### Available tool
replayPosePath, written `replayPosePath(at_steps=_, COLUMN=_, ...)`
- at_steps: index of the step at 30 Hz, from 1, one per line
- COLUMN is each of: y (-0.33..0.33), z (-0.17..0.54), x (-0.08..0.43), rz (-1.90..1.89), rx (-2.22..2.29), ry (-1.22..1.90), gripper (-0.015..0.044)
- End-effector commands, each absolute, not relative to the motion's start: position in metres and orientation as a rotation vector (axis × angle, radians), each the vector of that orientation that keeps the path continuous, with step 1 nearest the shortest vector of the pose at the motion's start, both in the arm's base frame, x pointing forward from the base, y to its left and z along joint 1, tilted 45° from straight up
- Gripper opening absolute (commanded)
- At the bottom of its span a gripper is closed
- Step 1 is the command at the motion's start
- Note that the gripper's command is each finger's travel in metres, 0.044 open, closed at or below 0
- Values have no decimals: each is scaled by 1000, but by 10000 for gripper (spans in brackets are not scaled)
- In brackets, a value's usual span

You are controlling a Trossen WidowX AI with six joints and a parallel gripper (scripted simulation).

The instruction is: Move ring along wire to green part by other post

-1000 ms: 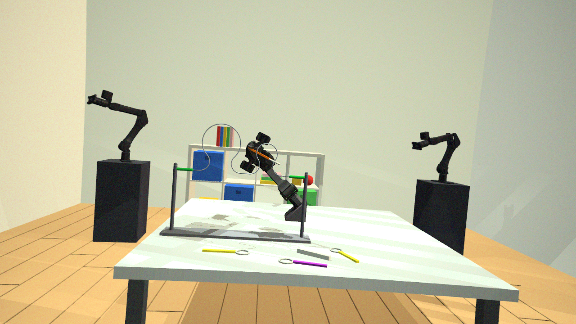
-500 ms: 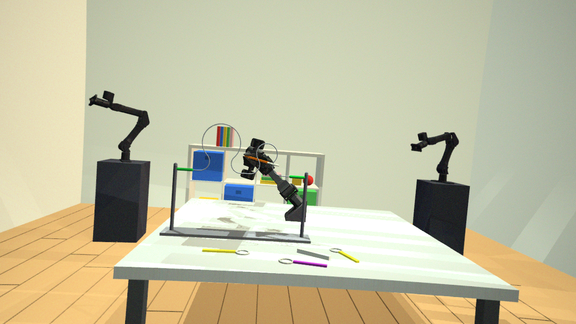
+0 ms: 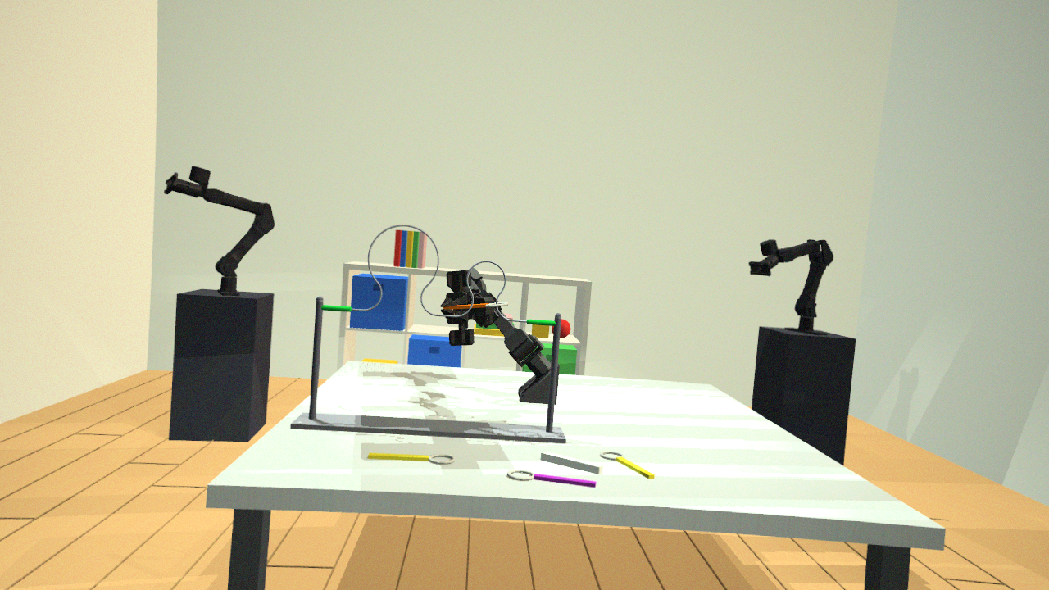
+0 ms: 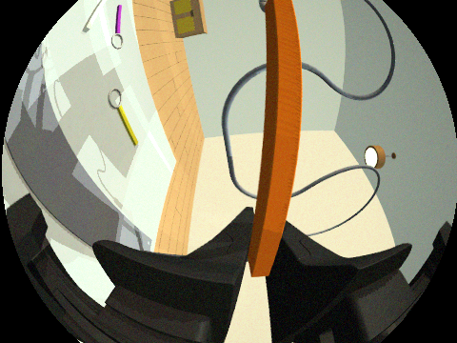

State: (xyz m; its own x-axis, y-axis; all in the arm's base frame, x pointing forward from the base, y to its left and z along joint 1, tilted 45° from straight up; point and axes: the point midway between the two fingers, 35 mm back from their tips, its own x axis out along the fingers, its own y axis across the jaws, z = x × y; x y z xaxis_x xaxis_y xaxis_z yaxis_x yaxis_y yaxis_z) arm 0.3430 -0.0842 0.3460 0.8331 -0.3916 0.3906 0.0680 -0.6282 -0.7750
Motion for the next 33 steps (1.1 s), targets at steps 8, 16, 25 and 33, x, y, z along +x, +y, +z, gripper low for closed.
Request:
replayPosePath(at_steps=8, y=-105, z=311, x=345, rz=-617, rx=-1908, ry=280, gripper=-150)
replayPosePath(at_steps=16, y=-118, z=279, x=351, rz=-529, rx=-1702, ry=276, gripper=-150)
replayPosePath(at_steps=25, y=-119, z=243, x=351, rz=-494, rx=-1480, ry=308, gripper=-150)
replayPosePath(at_steps=33, y=-113, z=213, x=352, rz=-462, rx=-1288, ry=332, gripper=-150)
